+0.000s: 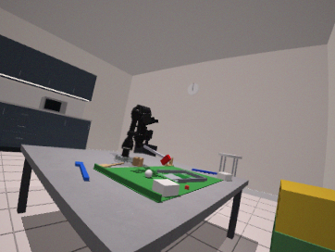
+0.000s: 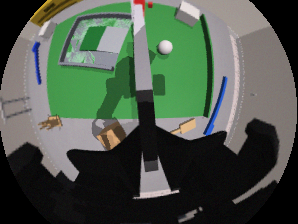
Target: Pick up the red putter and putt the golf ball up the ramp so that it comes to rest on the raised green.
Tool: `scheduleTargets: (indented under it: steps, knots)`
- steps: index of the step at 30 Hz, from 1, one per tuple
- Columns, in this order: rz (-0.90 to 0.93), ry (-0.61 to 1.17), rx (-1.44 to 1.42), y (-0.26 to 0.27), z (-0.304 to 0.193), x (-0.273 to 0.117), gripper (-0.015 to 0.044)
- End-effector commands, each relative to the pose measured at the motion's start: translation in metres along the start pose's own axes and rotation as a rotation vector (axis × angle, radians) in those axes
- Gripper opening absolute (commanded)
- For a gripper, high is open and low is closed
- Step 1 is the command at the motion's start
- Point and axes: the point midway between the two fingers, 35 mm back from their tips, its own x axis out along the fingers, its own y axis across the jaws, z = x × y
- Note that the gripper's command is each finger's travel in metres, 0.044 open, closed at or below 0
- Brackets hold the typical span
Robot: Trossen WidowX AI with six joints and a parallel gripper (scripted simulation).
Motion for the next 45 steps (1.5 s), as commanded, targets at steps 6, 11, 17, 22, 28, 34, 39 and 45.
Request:
scheduleTargets:
  steps: [6, 11, 17, 22, 28, 34, 39, 45]
  knots:
    - [-0.021, 0.024, 0.261, -0.045, -0.026, -0.005, 0.0]
    - [-0.025, 0.032, 0.332, -0.056, -0.035, -0.006, 0.0]
    - [-0.025, 0.032, 0.332, -0.057, -0.035, 0.0, 0.0]
    - [-0.025, 0.032, 0.332, -0.057, -0.035, 0.018, 0.0]
    - [-0.025, 0.032, 0.332, -0.057, -0.036, 0.034, 0.0]
    - [-0.025, 0.032, 0.332, -0.057, -0.036, 0.04, 0.0]
    - [-0.025, 0.032, 0.332, -0.057, -0.036, 0.048, 0.0]
    - [-0.024, 0.032, 0.332, -0.057, -0.037, 0.057, 0.0]
